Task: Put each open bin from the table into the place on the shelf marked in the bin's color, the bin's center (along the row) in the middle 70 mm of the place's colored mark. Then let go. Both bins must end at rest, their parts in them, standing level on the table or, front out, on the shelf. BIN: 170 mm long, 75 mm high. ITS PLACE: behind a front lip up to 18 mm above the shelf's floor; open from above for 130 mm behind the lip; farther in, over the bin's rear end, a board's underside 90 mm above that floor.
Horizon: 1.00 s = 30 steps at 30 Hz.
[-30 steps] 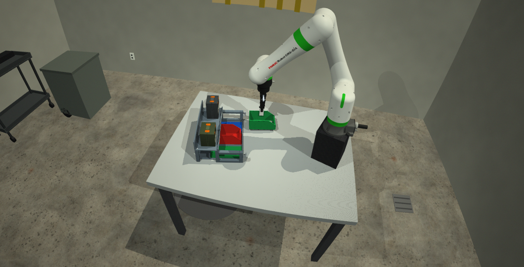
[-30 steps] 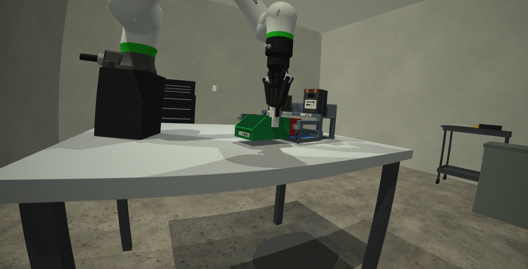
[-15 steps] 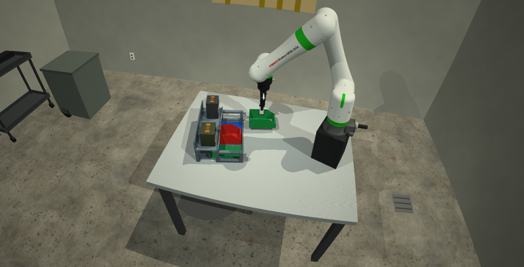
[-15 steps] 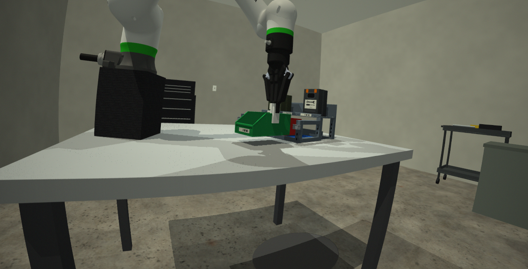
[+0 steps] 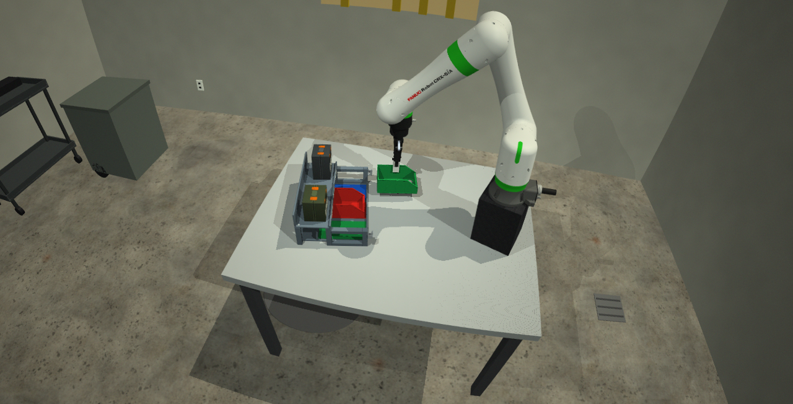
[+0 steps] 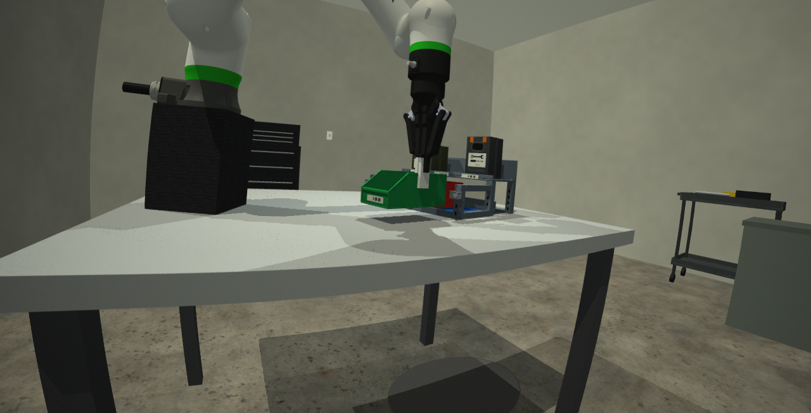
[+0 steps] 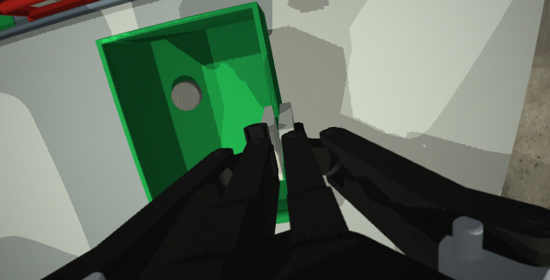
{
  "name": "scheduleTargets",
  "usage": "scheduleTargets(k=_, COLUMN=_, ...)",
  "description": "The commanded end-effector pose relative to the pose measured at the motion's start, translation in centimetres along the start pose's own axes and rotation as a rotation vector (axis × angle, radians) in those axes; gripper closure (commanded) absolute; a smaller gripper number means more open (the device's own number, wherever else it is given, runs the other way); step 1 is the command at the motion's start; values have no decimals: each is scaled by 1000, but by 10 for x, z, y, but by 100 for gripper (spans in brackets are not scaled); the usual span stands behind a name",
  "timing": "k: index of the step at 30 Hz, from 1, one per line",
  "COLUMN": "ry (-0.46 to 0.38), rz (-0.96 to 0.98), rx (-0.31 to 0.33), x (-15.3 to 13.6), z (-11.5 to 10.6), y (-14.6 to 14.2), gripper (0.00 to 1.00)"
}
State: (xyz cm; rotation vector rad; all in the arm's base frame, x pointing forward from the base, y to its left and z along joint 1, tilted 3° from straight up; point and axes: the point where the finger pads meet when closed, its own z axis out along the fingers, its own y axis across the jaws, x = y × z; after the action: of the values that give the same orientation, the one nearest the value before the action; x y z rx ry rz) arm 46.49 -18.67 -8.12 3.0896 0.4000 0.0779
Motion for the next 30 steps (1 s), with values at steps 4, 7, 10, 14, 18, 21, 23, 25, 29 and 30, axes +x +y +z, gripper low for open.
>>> scheduleTargets(k=4, ry=0, rz=0, rx=0, x=0, z=0, y=0, gripper=100)
scheduleTargets(k=7, ry=0, rz=0, rx=0, x=0, z=0, y=0, gripper=100)
scheduleTargets(k=10, ry=0, rz=0, rx=0, x=0, z=0, y=0, gripper=100)
scheduleTargets(k=14, ry=0, rz=0, rx=0, x=0, z=0, y=0, gripper=100)
scheduleTargets(k=18, ry=0, rz=0, rx=0, x=0, z=0, y=-1, gripper=100)
scheduleTargets(k=21, ry=0, rz=0, rx=0, x=0, z=0, y=-2, gripper=100)
scheduleTargets(k=23, ry=0, rz=0, rx=0, x=0, z=0, y=-3, gripper=100)
scheduleTargets(k=25, ry=0, rz=0, rx=0, x=0, z=0, y=-5, gripper=100)
scheduleTargets(k=29, ry=0, rz=0, rx=0, x=0, z=0, y=-9, gripper=100)
scheduleTargets(k=30, ry=0, rz=0, rx=0, x=0, z=0, y=-10, gripper=100)
